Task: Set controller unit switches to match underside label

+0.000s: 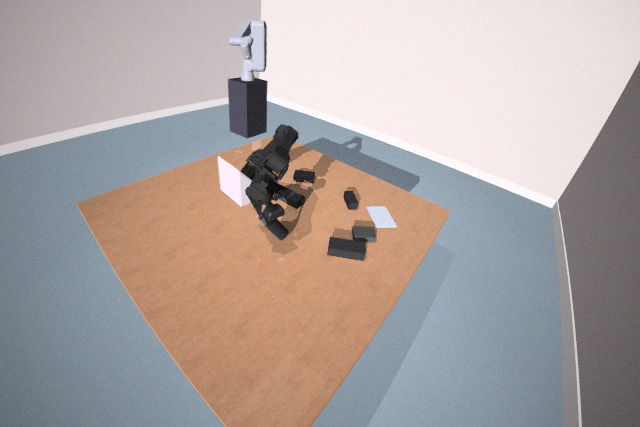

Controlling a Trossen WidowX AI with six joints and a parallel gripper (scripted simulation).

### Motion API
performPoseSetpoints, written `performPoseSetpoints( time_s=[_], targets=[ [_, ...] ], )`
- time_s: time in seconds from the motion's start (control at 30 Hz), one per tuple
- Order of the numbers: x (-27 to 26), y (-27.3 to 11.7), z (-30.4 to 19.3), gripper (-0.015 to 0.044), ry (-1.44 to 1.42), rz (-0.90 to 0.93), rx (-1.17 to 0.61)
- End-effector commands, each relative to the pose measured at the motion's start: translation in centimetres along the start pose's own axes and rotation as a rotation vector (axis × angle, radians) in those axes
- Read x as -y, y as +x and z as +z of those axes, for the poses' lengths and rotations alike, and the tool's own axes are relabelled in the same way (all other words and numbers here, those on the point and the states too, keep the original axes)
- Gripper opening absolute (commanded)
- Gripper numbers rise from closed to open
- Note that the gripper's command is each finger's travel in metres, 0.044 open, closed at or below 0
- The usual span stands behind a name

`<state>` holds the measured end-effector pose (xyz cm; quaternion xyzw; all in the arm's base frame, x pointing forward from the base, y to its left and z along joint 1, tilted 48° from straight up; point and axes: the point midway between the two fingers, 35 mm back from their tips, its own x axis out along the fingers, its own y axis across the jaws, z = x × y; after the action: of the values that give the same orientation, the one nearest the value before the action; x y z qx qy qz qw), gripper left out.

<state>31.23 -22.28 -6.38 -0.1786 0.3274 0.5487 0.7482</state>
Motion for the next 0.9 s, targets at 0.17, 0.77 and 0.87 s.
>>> performPoseSetpoints(
  time_s=[0.17,0.77,0.87],
  targets=[
    [-0.1,1.2,-0.6,0.0338,-0.003,0.021,0.006],
    [-0.1,2.1,-1.7,0.0338,-0.003,0.021,0.006],
    [-0.1,2.2,-1.9,0.0338,-0.003,0.021,0.005]
  ],
)
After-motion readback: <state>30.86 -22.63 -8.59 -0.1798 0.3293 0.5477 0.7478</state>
